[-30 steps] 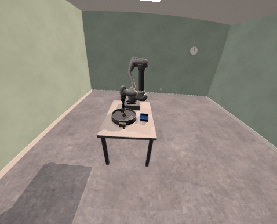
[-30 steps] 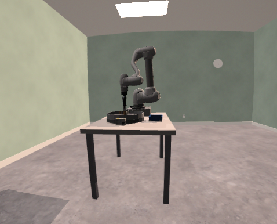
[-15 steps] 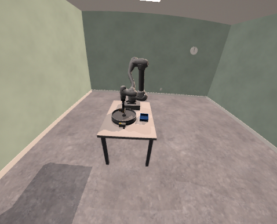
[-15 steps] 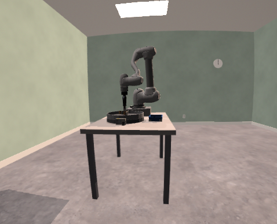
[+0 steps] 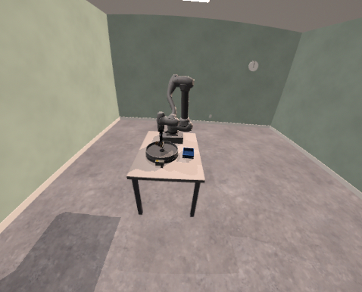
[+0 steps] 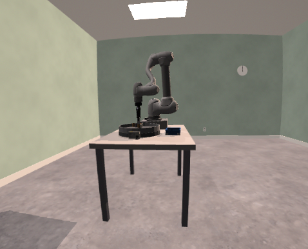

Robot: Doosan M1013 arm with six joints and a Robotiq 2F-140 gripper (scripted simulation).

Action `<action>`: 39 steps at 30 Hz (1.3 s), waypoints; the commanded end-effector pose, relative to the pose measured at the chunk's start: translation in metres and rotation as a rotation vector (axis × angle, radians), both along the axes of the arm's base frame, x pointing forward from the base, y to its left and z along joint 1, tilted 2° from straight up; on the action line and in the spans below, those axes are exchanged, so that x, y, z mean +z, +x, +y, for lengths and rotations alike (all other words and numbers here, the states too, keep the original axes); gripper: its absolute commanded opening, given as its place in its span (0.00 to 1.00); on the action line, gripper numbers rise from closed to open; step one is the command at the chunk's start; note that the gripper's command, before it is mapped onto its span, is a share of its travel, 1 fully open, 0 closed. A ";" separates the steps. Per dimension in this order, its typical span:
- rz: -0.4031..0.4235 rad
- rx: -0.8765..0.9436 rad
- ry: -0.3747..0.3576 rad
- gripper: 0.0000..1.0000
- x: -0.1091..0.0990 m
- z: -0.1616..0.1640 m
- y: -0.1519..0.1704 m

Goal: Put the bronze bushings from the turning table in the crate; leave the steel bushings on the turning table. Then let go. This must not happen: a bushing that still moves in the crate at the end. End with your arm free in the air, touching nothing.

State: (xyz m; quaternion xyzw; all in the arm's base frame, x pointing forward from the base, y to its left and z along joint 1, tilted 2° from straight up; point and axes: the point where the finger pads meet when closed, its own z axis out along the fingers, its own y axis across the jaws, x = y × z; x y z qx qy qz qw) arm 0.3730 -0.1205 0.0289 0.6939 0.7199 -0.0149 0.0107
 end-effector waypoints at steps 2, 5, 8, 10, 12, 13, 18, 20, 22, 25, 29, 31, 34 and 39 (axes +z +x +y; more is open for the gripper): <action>0.000 0.000 0.000 0.10 -0.006 0.000 0.000; 0.000 0.000 0.000 0.10 -0.011 0.000 0.000; 0.000 0.000 0.000 0.10 -0.013 0.000 0.000; 0.000 0.000 0.000 0.10 -0.013 0.000 0.000; 0.000 0.000 0.000 0.10 -0.013 0.000 0.000; 0.000 0.000 0.000 0.10 -0.013 0.000 0.000; 0.000 0.000 0.000 0.10 -0.013 0.000 0.000; 0.000 0.000 0.000 0.10 -0.013 0.000 0.000; 0.000 0.000 0.000 0.10 -0.013 0.000 0.000; 0.000 0.000 0.000 0.10 -0.013 0.000 0.000; 0.000 0.000 0.000 0.10 -0.013 0.000 0.000; 0.000 0.000 0.000 0.10 -0.013 0.000 0.000; 0.000 0.000 0.000 0.10 -0.013 0.000 0.000; 0.000 0.000 0.000 0.10 -0.013 0.000 0.000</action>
